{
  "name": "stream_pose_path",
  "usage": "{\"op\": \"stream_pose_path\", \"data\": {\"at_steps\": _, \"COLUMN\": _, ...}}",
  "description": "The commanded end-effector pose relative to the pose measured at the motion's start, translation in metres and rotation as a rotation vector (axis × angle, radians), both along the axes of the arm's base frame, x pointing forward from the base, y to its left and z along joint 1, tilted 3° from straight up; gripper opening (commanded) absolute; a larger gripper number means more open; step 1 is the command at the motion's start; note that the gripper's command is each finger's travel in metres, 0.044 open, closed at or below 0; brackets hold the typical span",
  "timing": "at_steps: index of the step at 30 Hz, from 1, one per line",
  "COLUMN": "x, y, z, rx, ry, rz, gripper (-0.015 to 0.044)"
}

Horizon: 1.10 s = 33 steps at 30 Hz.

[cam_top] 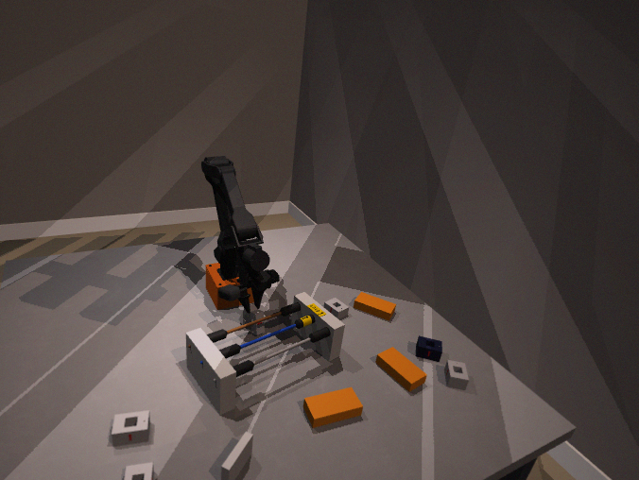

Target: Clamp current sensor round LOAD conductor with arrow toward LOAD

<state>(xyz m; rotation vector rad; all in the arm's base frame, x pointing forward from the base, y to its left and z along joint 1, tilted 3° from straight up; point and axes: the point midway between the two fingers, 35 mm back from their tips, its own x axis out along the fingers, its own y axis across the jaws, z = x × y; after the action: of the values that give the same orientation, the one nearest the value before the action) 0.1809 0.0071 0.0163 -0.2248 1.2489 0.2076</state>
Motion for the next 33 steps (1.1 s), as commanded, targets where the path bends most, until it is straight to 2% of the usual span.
{"op": "stream_pose_path", "data": {"at_steps": 1, "x": -0.002, "y": 0.0, "z": 0.0, "rx": 0.003, "ry": -0.003, "rz": 0.004, "gripper": 0.0}}
{"op": "stream_pose_path", "data": {"at_steps": 3, "x": -0.002, "y": 0.0, "z": -0.002, "rx": 0.003, "ry": -0.003, "rz": 0.004, "gripper": 0.0}}
{"op": "stream_pose_path", "data": {"at_steps": 14, "x": -0.002, "y": 0.0, "z": -0.001, "rx": 0.0, "ry": 0.0, "rz": -0.001, "gripper": 0.0288}}
{"op": "stream_pose_path", "data": {"at_steps": 19, "x": -0.002, "y": 0.0, "z": 0.001, "rx": 0.0, "ry": 0.0, "rz": -0.001, "gripper": 0.0288}}
{"op": "stream_pose_path", "data": {"at_steps": 24, "x": -0.017, "y": -0.002, "z": 0.045, "rx": 0.002, "ry": -0.002, "rz": 0.004, "gripper": 0.0288}}
{"op": "stream_pose_path", "data": {"at_steps": 28, "x": -0.021, "y": -0.003, "z": 0.052, "rx": 0.003, "ry": -0.002, "rz": 0.004, "gripper": 0.0288}}
{"op": "stream_pose_path", "data": {"at_steps": 29, "x": -0.02, "y": -0.003, "z": 0.052, "rx": 0.007, "ry": 0.001, "rz": -0.01, "gripper": 0.0314}}
{"op": "stream_pose_path", "data": {"at_steps": 33, "x": -0.016, "y": -0.003, "z": 0.054, "rx": 0.081, "ry": 0.058, "rz": -0.308, "gripper": 0.032}}
